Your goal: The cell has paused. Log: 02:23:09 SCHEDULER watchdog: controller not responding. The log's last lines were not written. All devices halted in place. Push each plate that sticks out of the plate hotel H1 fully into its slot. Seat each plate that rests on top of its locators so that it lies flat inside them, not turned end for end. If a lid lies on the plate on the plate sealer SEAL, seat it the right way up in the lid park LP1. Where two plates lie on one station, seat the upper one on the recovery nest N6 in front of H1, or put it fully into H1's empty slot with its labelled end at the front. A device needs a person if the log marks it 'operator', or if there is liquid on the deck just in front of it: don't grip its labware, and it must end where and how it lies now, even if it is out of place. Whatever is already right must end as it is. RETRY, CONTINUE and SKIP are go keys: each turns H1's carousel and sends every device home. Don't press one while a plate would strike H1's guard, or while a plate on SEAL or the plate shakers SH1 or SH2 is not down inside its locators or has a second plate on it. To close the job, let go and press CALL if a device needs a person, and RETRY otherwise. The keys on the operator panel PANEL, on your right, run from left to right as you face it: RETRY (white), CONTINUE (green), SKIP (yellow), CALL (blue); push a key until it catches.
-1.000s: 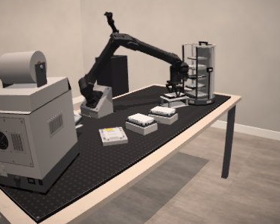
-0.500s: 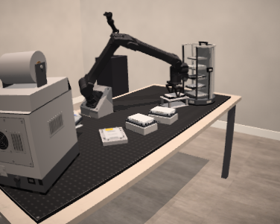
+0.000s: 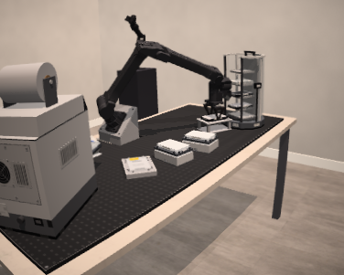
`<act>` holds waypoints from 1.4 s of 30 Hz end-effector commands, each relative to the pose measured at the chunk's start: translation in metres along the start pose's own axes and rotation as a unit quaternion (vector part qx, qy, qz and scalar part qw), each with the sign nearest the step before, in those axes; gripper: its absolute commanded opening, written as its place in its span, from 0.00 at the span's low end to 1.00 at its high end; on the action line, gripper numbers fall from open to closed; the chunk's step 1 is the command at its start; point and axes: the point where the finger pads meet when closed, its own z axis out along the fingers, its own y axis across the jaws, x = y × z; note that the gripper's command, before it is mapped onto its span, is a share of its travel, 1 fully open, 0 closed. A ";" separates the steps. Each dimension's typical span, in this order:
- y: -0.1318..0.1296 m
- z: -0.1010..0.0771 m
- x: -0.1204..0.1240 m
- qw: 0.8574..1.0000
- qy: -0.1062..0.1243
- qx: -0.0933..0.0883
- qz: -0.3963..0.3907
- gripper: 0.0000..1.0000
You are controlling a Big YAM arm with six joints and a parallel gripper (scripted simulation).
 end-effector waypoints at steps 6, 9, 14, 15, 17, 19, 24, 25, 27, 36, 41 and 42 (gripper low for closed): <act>-0.005 0.010 -0.003 1.000 0.002 -0.005 0.002 0.84; -0.006 0.009 -0.005 1.000 0.000 -0.004 0.003 0.84; -0.008 0.006 -0.008 1.000 -0.003 -0.004 0.004 0.84; -0.008 0.006 -0.008 1.000 -0.003 -0.004 0.004 0.84; -0.009 0.005 -0.009 1.000 -0.004 -0.004 0.005 0.84; -0.009 0.005 -0.009 1.000 -0.004 -0.004 0.005 0.84; -0.010 0.003 -0.012 1.000 -0.007 -0.004 0.006 0.84; -0.011 0.002 -0.013 1.000 -0.008 -0.003 0.006 0.84; -0.011 0.001 -0.014 1.000 -0.009 -0.003 0.007 0.84; -0.013 -0.001 -0.016 1.000 -0.011 -0.003 0.008 0.84; -0.013 -0.001 -0.016 1.000 -0.010 -0.003 0.008 0.84; -0.013 -0.001 -0.016 1.000 -0.010 -0.003 0.007 0.84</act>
